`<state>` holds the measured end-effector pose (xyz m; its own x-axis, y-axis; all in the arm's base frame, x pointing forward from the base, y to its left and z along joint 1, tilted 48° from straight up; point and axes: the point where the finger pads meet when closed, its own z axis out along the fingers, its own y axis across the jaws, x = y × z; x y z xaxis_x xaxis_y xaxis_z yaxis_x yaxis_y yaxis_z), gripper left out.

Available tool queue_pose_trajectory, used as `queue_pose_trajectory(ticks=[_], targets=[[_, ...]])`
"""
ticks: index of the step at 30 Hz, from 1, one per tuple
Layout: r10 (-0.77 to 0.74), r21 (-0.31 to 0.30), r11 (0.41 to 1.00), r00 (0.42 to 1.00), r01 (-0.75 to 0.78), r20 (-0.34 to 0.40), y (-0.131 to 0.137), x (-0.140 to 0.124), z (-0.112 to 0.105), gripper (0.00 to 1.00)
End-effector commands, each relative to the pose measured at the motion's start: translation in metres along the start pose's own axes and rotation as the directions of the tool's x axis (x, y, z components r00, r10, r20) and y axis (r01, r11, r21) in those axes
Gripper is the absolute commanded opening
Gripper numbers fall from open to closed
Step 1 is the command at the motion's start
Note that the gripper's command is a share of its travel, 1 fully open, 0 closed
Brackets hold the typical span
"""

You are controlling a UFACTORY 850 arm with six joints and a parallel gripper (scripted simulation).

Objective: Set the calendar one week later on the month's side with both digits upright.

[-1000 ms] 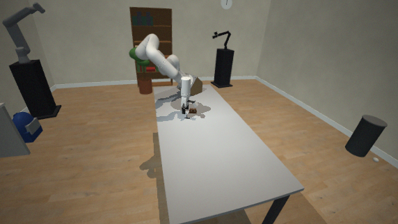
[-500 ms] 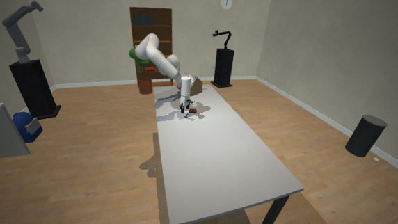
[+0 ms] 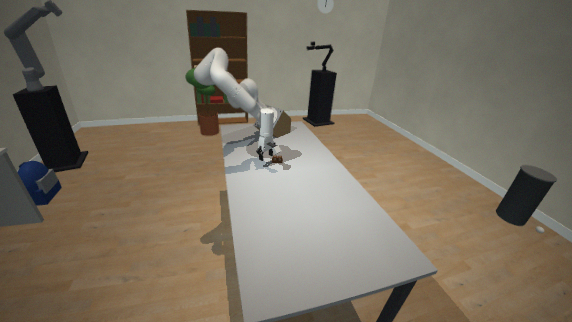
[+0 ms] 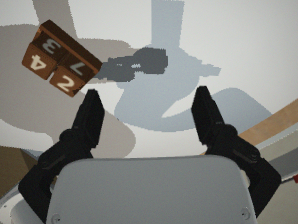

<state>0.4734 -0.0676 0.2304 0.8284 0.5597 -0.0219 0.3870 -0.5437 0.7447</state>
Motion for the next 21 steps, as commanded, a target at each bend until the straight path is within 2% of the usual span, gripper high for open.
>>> queue_pose_trajectory(ticks=[1,4,10,18,21], targets=[[0.092,-0.005,0.996,0.996,-0.092,-0.006,-0.009,-0.010,0.000,1.00],[0.092,-0.005,0.996,0.996,-0.092,-0.006,-0.018,-0.019,0.000,1.00],[0.108,-0.005,0.994,0.994,-0.108,-0.006,-0.018,-0.019,0.000,1.00],[0.347,-0.003,0.938,0.938,-0.347,-0.007,-0.023,-0.025,0.000,1.00],[0.347,-0.003,0.938,0.938,-0.347,-0.007,-0.037,-0.039,0.000,1.00]])
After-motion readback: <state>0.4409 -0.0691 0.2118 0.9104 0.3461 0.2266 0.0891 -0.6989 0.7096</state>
